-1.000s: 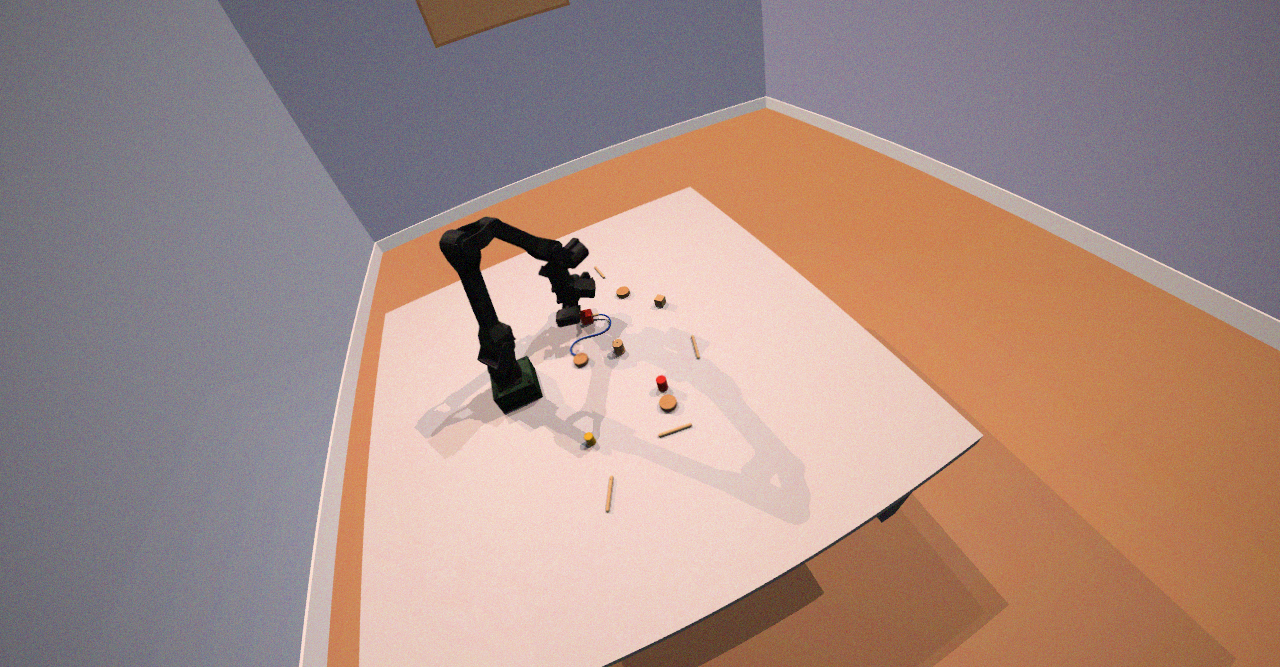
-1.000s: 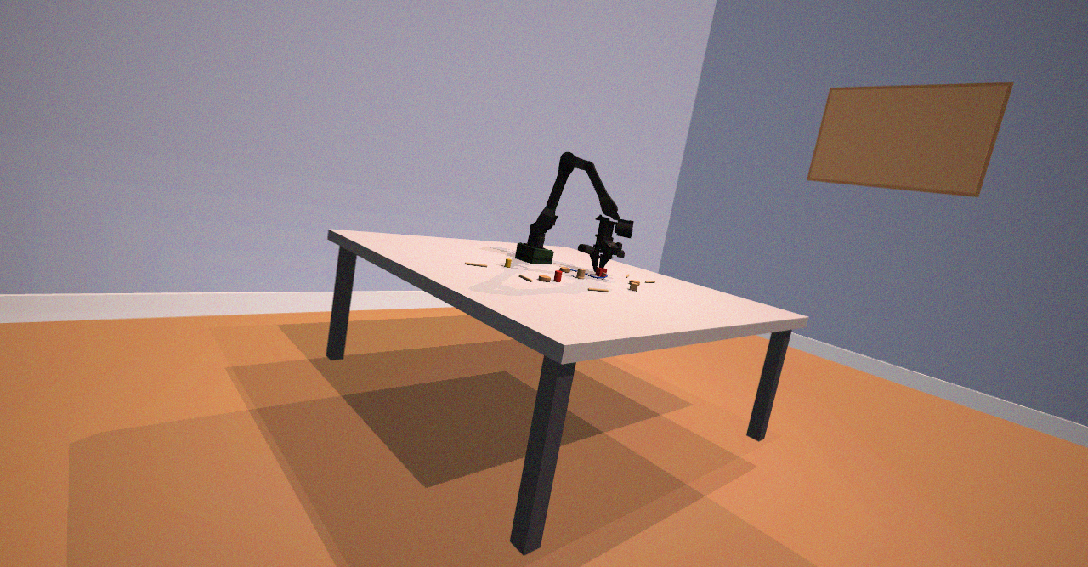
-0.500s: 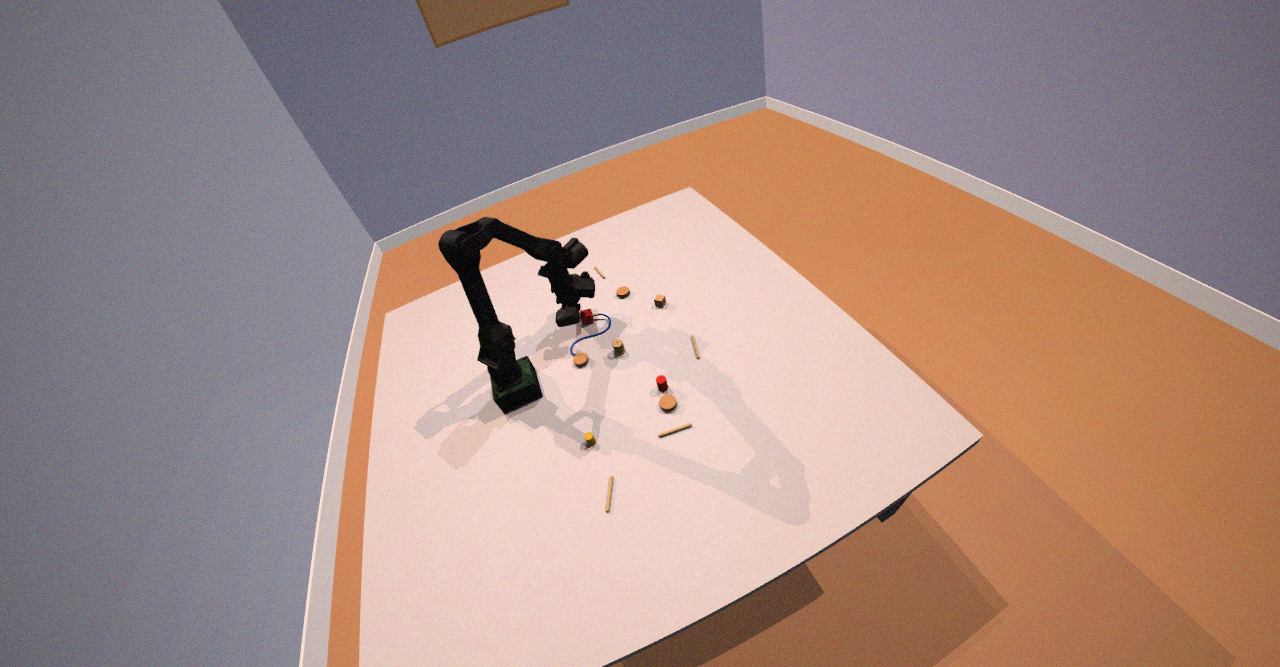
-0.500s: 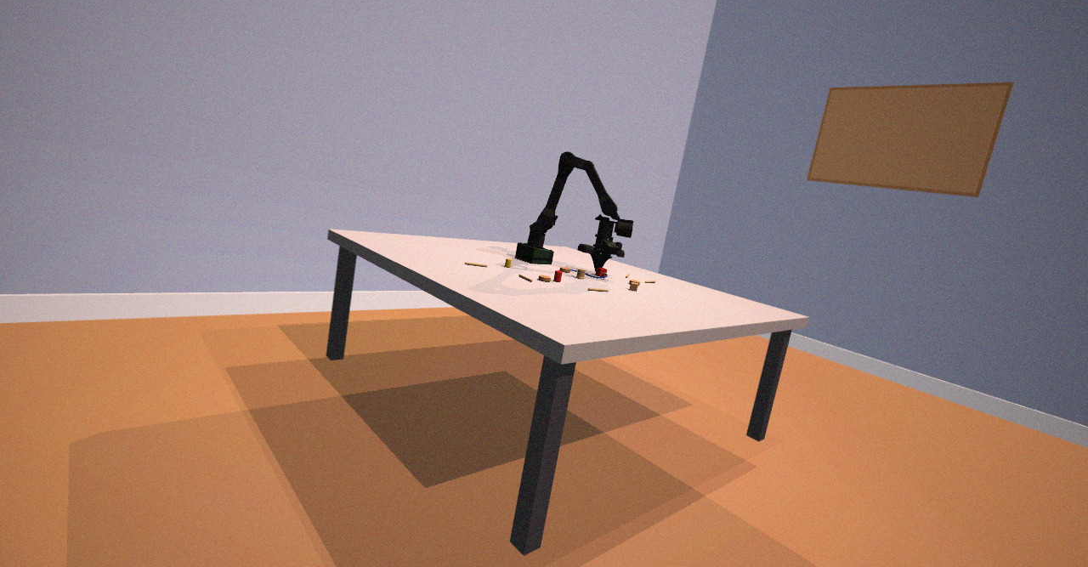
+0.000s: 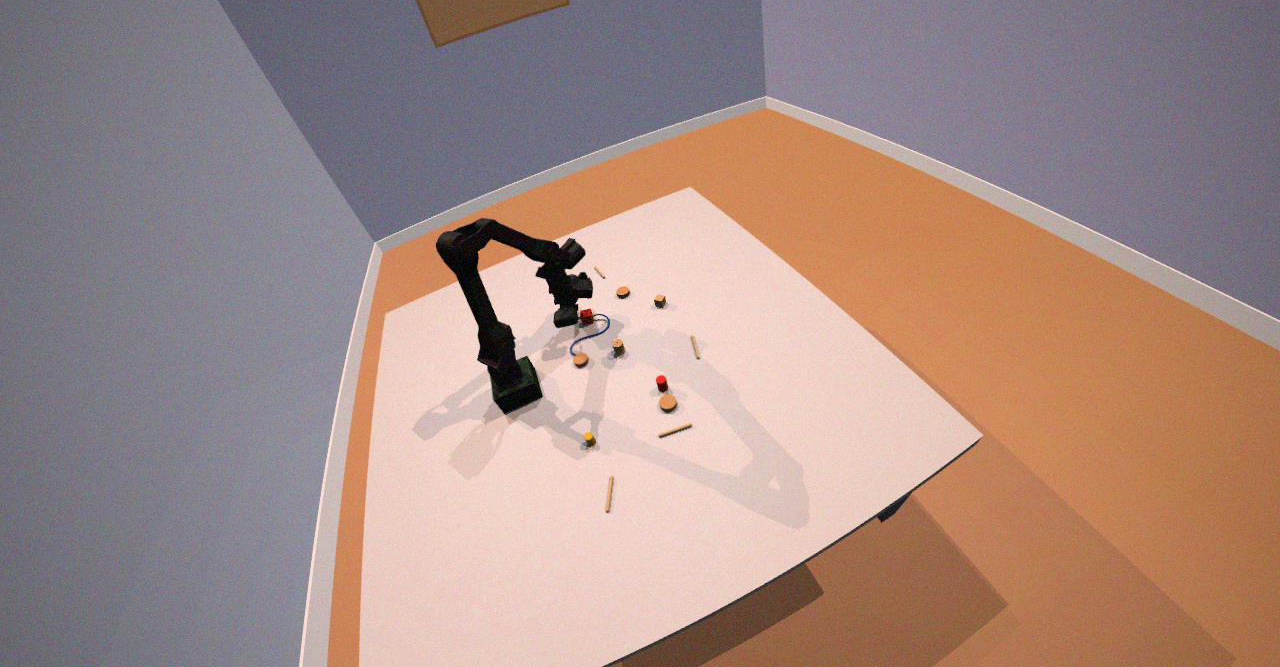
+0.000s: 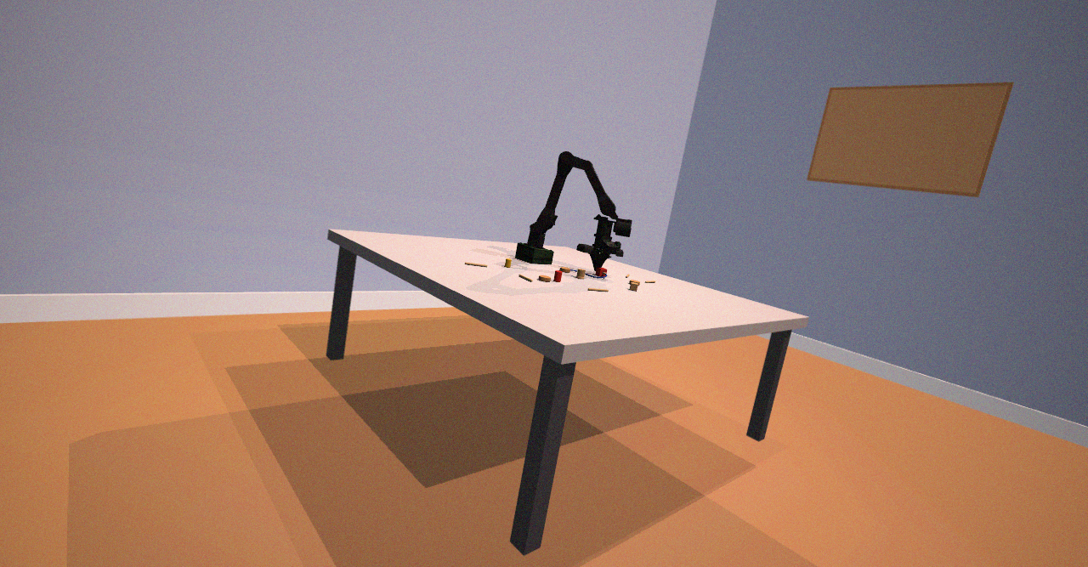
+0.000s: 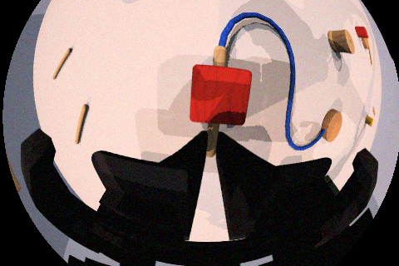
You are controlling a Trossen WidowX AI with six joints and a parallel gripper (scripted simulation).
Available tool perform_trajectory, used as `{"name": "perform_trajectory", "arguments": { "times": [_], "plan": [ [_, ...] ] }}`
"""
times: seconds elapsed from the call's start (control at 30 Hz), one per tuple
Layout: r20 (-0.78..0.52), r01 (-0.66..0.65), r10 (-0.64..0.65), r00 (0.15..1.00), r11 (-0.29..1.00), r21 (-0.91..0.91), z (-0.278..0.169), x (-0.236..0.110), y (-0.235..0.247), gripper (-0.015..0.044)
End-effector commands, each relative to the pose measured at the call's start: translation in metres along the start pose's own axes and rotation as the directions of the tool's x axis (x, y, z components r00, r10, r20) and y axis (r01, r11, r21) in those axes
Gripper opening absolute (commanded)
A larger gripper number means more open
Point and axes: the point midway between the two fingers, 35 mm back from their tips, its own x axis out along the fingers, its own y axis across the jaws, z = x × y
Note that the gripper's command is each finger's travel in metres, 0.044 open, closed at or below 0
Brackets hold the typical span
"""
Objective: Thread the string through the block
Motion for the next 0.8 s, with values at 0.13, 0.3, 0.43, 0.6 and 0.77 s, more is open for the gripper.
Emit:
{"name": "perform_trajectory", "arguments": {
  "times": [0.13,0.3,0.43,0.6,0.77],
  "plan": [
    [0.003,-0.001,0.001,1.000,1.000,0.004,-0.012,0.000,-0.002,0.0000],
    [0.002,-0.003,0.003,1.000,1.000,0.004,-0.020,0.001,-0.002,0.0000],
    [0.002,-0.005,0.005,1.000,1.000,0.004,-0.026,0.000,-0.002,0.0000],
    [0.002,-0.008,0.008,1.000,1.000,0.004,-0.034,0.000,-0.002,0.0000],
    [0.001,-0.011,0.011,1.000,1.000,0.005,-0.042,0.000,-0.002,0.0000]
  ]
}}
